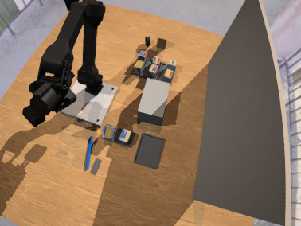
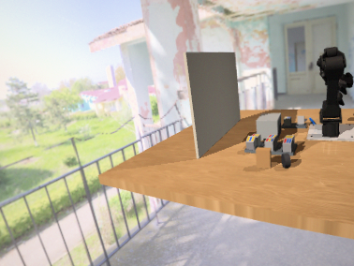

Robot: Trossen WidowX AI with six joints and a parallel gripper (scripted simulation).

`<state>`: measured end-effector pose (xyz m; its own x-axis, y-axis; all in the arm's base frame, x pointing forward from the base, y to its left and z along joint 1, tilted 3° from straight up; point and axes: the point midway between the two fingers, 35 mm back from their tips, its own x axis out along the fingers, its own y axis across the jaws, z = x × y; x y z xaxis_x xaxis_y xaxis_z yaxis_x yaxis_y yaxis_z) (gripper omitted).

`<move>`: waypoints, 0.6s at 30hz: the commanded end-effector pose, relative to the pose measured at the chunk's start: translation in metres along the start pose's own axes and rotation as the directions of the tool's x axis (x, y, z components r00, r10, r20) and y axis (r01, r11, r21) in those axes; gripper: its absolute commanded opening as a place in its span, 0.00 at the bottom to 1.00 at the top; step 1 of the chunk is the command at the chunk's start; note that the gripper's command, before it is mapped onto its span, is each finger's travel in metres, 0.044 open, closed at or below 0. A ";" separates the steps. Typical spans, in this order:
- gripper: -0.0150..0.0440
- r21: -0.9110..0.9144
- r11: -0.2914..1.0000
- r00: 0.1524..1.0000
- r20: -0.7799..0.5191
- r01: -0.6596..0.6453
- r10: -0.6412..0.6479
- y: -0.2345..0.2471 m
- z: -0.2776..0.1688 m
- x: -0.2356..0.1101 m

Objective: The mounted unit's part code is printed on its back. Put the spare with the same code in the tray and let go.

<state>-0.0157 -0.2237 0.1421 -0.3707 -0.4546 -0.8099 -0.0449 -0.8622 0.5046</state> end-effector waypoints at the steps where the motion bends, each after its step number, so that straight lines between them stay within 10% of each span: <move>1: 0.98 0.000 1.000 1.000 0.000 0.000 0.000 0.000 0.000 0.000; 10: 1.00 -0.243 0.970 0.996 -0.088 -0.022 0.000 0.012 -0.030 -0.018; 18: 1.00 -0.789 0.562 0.937 -0.343 -0.249 -0.066 0.018 -0.128 -0.089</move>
<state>0.0911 -0.2363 0.1769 -0.1194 -0.4782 -0.8701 0.6192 -0.7209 0.3113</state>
